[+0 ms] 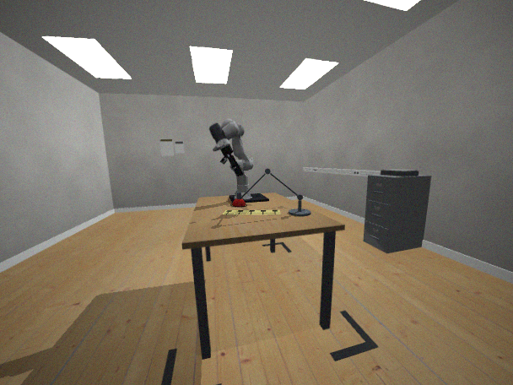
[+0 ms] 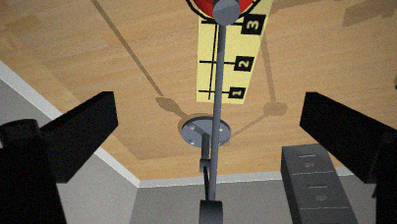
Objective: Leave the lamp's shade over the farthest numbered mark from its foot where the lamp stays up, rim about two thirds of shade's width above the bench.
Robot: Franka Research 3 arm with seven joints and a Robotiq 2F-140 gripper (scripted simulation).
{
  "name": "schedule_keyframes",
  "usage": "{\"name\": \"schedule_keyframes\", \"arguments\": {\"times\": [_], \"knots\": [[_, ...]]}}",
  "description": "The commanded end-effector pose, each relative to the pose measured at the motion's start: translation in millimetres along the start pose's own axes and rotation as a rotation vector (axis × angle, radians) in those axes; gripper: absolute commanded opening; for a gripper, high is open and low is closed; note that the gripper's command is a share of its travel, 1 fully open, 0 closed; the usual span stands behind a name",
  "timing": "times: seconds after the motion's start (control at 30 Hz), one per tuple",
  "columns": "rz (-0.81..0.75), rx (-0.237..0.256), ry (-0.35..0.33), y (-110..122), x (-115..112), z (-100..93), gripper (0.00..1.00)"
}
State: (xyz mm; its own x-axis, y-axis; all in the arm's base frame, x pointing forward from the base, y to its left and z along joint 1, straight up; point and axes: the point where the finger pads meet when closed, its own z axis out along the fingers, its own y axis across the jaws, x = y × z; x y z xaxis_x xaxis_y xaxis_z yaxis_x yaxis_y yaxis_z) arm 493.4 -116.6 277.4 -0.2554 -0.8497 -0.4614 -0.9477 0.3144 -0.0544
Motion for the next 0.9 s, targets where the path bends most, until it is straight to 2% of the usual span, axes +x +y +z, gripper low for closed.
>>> {"name": "schedule_keyframes", "arguments": {"times": [0.0, 0.73, 0.87], "knots": [[0.000, -0.001, 0.000, 0.2, -0.1, 0.3, 1.00], [0.000, 0.000, 0.000, 0.0, -0.1, -0.1, 1.00], [0.012, -0.009, 0.036, 3.9, -4.4, 2.8, 1.00]]}}
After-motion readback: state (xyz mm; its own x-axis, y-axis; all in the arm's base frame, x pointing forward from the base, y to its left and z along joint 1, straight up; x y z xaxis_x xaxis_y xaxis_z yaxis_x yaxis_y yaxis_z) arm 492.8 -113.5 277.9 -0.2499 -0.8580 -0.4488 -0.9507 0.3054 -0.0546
